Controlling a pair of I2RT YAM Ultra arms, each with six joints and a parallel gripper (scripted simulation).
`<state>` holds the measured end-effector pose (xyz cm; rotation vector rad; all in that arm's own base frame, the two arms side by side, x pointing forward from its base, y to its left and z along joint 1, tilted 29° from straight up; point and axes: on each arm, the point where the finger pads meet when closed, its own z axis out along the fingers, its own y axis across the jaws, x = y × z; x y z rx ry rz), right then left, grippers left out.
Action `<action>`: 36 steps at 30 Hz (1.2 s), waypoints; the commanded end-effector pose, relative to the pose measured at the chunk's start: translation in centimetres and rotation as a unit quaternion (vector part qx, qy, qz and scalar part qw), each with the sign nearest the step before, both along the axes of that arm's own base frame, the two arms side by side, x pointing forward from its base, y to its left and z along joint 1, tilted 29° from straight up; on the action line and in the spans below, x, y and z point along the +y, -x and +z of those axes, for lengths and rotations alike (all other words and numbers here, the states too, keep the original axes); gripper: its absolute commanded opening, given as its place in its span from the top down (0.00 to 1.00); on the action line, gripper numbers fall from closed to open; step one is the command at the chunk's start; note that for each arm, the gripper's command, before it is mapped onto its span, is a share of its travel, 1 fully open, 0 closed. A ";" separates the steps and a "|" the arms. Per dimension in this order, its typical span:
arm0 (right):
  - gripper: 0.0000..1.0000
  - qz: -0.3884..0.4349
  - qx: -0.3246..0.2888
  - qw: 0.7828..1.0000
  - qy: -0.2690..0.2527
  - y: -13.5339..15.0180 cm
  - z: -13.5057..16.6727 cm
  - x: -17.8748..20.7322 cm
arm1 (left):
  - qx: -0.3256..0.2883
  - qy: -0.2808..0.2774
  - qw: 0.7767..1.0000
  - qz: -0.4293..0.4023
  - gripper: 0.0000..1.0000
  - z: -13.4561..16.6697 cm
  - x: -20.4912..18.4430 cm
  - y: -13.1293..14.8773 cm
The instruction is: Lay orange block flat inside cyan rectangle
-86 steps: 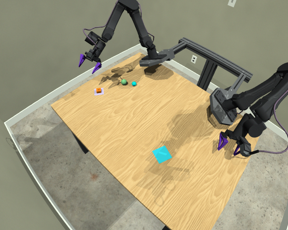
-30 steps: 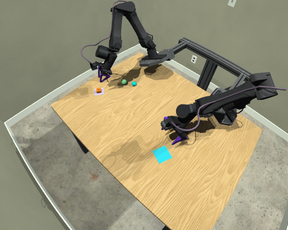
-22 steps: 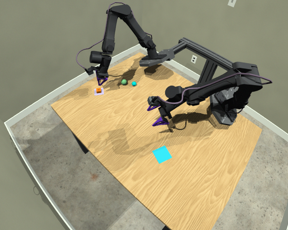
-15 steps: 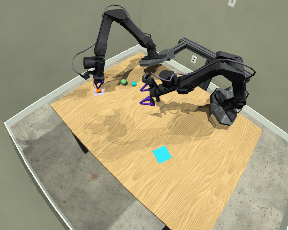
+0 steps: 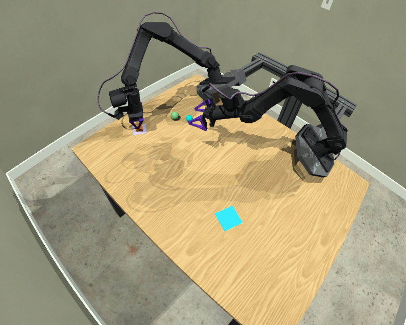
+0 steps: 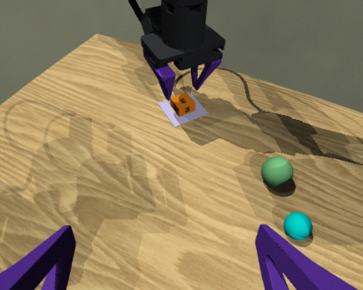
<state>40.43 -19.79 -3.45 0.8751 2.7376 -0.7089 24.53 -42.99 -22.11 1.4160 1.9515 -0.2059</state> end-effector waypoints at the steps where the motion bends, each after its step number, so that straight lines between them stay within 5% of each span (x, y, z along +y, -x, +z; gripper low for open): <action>1: 0.45 -0.003 0.003 1.000 -0.005 -0.3 0.4 0.4 | -0.005 0.013 1.000 -0.006 0.00 0.3 -1.2 -0.3; 35: 0.45 0.000 0.008 1.000 -0.006 0.5 -2.9 -0.8 | -0.005 0.013 1.000 -0.006 0.00 0.3 -1.2 -0.3; 36: 0.53 0.000 0.008 1.000 -0.006 0.5 -2.9 -0.8 | -0.005 0.013 1.000 -0.006 0.00 0.3 -1.2 -0.3</action>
